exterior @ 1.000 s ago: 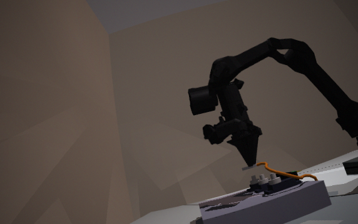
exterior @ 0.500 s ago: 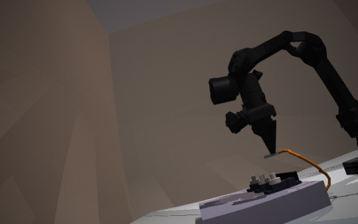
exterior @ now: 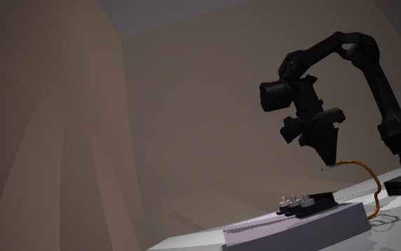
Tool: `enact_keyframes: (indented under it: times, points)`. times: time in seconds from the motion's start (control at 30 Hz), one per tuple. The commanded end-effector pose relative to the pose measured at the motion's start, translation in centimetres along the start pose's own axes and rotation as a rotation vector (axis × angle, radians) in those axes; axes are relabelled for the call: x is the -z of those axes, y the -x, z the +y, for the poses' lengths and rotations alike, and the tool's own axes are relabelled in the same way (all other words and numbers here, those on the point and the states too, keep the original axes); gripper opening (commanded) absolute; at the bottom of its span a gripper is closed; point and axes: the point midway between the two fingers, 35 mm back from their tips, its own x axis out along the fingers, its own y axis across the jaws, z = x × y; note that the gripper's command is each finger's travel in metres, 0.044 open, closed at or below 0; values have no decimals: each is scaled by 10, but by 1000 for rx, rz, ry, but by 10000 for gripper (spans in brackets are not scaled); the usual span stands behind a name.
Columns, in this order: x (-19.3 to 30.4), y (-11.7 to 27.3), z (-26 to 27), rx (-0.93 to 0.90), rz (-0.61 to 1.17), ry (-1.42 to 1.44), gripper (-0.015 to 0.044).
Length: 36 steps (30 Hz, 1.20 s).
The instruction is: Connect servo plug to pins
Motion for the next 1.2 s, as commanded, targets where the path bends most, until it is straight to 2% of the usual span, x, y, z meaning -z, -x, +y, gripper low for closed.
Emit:
enact_keyframes:
  times: [0.0, 0.37, 0.77, 1.17]
  points:
    - [16, -4, -2, -2, 6, 53, 0]
    - [55, -16, -11, -2, 9, 178, 0]
    - [55, -55, -11, -2, 9, 178, 0]
    - [26, -53, -3, -2, 7, 178, 0]
